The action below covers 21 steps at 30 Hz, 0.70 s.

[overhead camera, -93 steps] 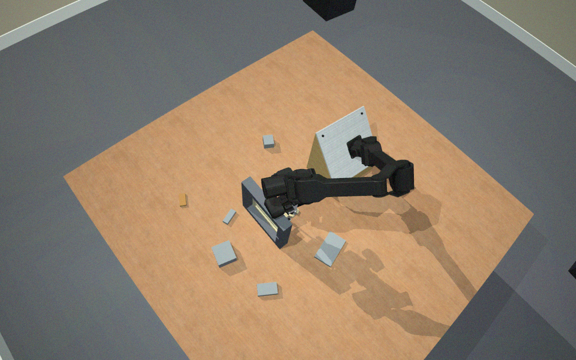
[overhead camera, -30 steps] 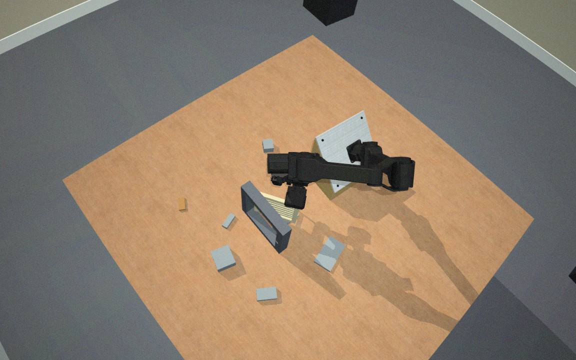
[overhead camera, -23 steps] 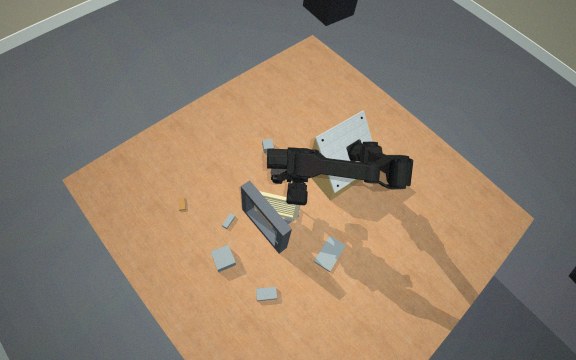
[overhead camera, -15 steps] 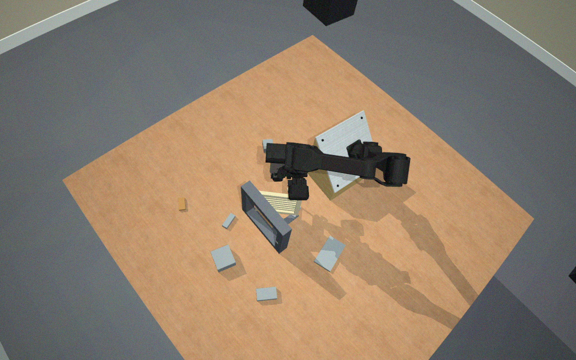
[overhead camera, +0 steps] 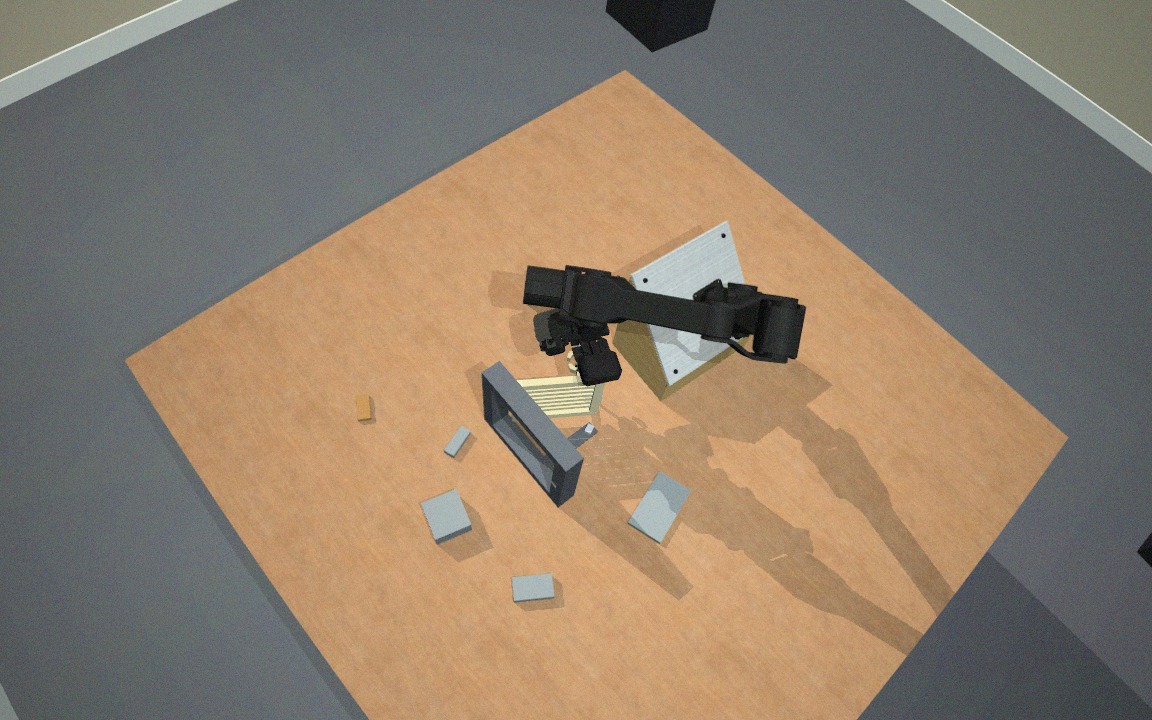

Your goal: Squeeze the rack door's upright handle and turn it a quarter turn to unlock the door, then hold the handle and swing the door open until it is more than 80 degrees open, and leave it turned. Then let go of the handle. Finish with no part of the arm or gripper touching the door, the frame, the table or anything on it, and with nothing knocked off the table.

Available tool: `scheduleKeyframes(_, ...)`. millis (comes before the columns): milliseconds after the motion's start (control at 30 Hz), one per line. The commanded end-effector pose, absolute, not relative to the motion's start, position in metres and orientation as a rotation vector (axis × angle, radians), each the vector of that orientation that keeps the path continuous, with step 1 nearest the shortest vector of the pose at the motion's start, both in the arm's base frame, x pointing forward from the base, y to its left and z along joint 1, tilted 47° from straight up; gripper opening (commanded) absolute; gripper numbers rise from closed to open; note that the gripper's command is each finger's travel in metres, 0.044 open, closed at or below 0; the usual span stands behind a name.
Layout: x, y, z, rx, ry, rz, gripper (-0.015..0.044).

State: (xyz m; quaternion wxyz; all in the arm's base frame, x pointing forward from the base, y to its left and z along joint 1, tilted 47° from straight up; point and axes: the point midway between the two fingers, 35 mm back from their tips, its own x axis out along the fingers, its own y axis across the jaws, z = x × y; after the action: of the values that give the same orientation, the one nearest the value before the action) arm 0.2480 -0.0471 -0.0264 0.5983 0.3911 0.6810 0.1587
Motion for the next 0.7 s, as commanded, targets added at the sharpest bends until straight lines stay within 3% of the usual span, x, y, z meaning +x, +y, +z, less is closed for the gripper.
scheduleKeyframes(0, 0.249, -0.052, -0.032, 0.844, 1.554, 0.431, 0.0016)
scheduleKeyframes(667, 0.254, -0.082, -0.063, 0.586, 1.432, 0.664, 0.0016)
